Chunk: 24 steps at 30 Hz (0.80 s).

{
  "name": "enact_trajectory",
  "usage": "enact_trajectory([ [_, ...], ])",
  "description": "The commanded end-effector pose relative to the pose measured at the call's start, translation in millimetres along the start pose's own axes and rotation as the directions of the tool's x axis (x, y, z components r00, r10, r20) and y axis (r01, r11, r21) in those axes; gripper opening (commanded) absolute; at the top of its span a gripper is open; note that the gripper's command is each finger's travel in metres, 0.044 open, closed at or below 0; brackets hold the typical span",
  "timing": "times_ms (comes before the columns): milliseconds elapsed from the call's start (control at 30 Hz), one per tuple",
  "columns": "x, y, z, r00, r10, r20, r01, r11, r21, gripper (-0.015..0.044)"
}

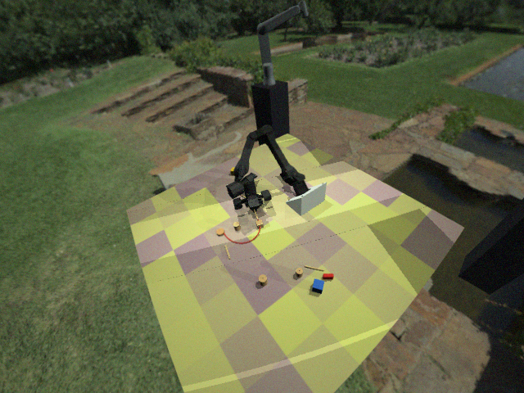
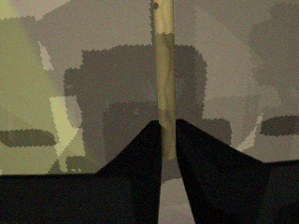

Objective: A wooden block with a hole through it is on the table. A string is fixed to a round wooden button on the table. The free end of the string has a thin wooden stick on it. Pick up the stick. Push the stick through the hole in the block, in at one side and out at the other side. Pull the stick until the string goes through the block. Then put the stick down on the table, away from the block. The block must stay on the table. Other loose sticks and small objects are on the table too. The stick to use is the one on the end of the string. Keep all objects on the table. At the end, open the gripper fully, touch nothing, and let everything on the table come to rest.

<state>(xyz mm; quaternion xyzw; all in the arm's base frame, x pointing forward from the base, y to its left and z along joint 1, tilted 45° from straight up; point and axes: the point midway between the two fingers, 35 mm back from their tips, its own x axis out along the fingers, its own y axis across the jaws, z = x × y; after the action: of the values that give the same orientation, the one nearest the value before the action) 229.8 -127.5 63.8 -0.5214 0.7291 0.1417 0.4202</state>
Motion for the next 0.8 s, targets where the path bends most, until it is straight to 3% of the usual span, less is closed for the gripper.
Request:
enact_trajectory([
  [0,-1,0,-6,1.000,0.000,-0.002,0.000,1.000,-0.001,0.0000],
  [767,8,1,-34,1.000,-0.015,-0.003,0.015,1.000,0.005,0.0000],
])
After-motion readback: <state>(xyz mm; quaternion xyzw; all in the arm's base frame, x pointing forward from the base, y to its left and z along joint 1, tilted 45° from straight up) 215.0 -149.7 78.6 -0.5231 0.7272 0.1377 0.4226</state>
